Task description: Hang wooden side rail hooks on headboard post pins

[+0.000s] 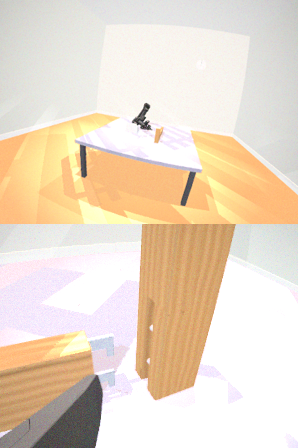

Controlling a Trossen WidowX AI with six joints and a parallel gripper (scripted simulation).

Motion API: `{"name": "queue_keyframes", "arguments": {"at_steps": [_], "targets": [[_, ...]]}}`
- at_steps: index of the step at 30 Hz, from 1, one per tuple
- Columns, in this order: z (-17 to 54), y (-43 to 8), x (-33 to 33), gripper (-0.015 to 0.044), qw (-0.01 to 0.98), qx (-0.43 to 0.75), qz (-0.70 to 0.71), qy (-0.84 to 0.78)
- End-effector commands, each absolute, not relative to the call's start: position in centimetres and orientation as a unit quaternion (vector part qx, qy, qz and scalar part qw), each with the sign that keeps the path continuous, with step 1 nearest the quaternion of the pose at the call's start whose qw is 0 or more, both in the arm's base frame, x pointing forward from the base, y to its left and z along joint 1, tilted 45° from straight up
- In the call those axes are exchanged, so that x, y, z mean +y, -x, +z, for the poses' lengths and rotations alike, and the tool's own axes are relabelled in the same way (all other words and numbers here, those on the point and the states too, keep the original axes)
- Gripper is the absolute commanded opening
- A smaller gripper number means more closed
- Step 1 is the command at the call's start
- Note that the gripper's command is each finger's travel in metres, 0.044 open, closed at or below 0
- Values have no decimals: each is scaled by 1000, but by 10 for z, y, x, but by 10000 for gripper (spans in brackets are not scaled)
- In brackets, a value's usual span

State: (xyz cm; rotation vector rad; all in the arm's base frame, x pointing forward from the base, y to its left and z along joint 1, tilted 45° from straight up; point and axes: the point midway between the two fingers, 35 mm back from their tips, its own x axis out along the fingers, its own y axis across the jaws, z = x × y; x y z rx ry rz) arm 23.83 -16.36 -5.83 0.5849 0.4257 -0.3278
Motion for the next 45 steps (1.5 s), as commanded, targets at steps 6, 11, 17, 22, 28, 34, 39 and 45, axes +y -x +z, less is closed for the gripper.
{"name": "queue_keyframes", "arguments": {"at_steps": [6,11,17,22,28,34,39,45], "targets": [[-59,-238,-163,440,923,208,-157,-283],[-60,-238,-163,440,922,210,-158,-285],[-72,-264,-178,440,878,272,-195,-341],[-63,-285,-182,440,833,330,-237,-377],[-31,-303,-182,440,799,366,-279,-387],[-9,-305,-175,440,776,392,-305,-390],[-7,-295,-166,440,752,423,-317,-394],[-7,-295,-166,440,752,423,-317,-394]]}}
